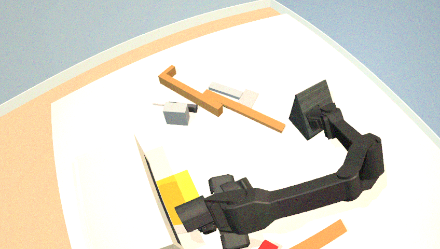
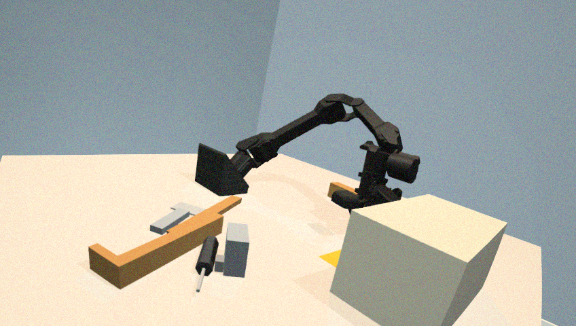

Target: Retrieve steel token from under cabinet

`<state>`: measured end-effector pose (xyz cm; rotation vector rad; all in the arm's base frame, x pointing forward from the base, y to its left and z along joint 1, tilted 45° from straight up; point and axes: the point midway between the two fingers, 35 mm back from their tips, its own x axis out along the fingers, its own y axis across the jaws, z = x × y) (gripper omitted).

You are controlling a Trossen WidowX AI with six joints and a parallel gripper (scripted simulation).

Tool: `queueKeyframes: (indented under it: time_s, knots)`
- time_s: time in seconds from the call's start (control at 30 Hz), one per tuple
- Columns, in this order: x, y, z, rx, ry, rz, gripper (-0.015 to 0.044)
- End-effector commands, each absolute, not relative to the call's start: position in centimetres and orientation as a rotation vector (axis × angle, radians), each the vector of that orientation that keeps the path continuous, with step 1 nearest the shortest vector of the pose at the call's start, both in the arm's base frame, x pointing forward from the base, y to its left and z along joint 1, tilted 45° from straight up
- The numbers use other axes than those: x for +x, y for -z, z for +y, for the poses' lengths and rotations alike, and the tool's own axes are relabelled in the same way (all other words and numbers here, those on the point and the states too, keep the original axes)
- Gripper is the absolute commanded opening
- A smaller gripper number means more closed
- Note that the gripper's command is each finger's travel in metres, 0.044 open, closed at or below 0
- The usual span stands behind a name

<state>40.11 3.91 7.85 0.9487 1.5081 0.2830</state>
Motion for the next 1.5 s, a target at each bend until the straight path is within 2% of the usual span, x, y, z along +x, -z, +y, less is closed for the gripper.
queueKeyframes:
  time_s: [0.0, 1.47]
  knots:
    - [39.9, -7.2, 3.4, 0.95, -0.278, 1.51, 0.0]
    - [37.3, -2.8, -0.7, 0.948, -0.275, 1.512, 0.0]
